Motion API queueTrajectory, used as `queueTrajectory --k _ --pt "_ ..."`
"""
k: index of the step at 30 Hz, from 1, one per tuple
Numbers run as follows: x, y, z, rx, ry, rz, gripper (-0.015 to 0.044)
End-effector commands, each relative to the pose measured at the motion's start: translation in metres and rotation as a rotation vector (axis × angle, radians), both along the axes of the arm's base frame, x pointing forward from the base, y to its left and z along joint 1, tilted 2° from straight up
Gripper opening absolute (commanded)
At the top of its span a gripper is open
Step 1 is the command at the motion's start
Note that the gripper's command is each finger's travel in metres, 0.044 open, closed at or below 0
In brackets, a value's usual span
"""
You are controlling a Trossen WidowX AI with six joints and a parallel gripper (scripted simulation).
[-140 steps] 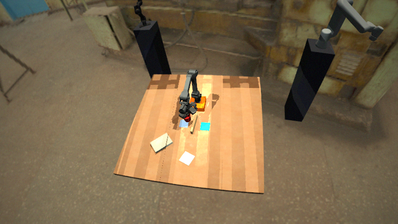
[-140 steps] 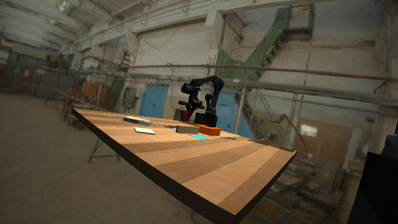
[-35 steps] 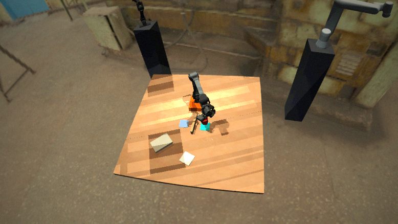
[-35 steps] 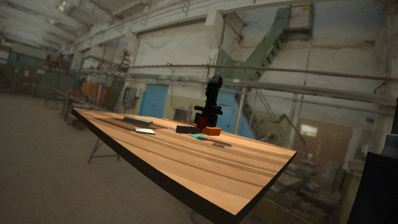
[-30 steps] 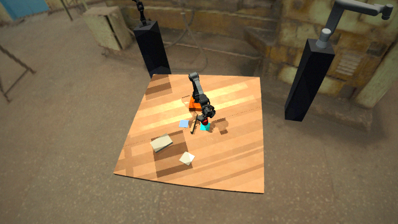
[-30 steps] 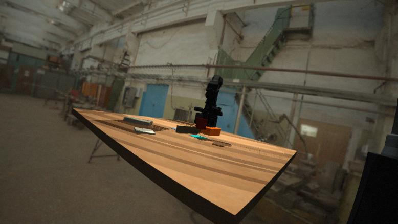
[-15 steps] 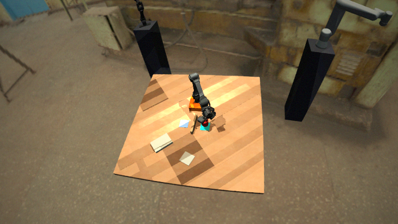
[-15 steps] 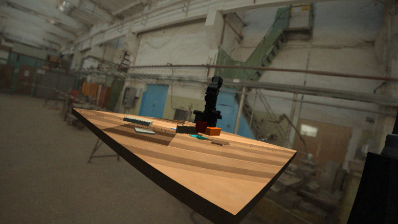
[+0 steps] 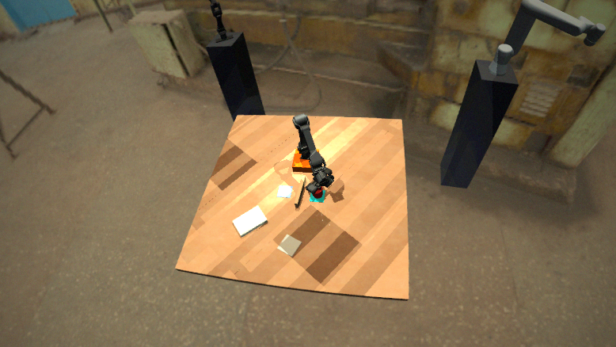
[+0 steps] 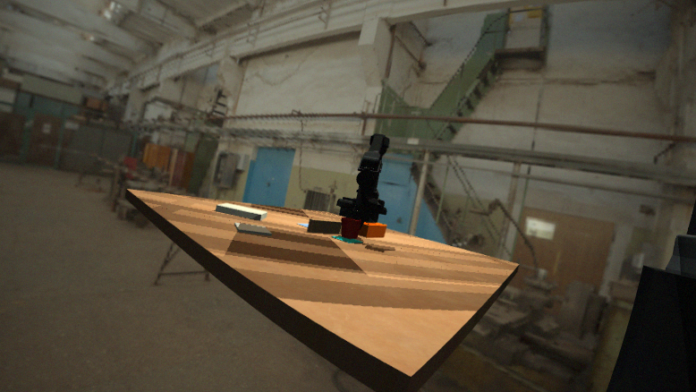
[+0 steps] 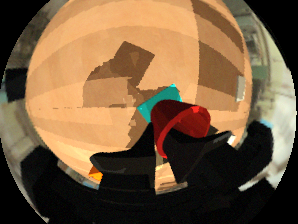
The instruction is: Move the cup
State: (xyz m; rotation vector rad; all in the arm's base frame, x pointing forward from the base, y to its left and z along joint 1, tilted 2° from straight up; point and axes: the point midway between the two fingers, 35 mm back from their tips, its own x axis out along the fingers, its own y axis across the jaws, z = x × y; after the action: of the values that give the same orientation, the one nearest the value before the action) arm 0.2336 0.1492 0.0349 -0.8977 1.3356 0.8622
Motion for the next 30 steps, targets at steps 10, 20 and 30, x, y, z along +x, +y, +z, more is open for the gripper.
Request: queueTrajectory --k 10,20,30 --pt "-0.0002 -0.0001 -0.001 0.0 0.001 0.0 0.0" --pt "-0.0002 -0.0001 -0.001 0.0 0.001 0.0 0.0128" --pt "-0.0001 0.0001 0.004 -0.001 0.001 0.0 0.0128"
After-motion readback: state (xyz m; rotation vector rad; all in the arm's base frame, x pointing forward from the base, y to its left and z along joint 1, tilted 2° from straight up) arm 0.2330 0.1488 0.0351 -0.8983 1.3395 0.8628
